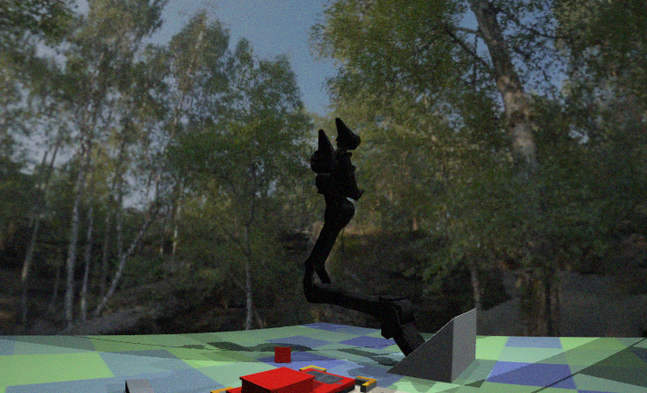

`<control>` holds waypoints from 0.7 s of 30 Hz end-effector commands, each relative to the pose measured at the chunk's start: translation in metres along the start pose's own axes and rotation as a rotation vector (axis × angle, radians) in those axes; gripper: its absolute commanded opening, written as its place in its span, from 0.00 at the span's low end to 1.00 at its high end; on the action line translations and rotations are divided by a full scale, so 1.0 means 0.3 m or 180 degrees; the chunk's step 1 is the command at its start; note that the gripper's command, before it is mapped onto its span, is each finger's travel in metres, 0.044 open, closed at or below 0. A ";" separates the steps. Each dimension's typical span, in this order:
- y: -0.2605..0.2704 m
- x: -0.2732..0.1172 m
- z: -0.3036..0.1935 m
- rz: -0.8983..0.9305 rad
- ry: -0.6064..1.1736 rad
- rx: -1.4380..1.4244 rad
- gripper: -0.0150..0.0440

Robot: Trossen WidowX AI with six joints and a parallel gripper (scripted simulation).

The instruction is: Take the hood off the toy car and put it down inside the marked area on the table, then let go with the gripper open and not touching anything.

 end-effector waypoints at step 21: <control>-0.542 0.300 -0.302 -0.2055 0.1216 -0.1808 1.00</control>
Point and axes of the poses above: the point midway between the two fingers, 35 mm back from their tips, its own x axis out along the fingers, its own y axis across the jaws, z = x × y, the point moved 4 cm from there along -x, back along the fingers, and after that the axes turned 5 degrees about x, right-handed, at the moved point
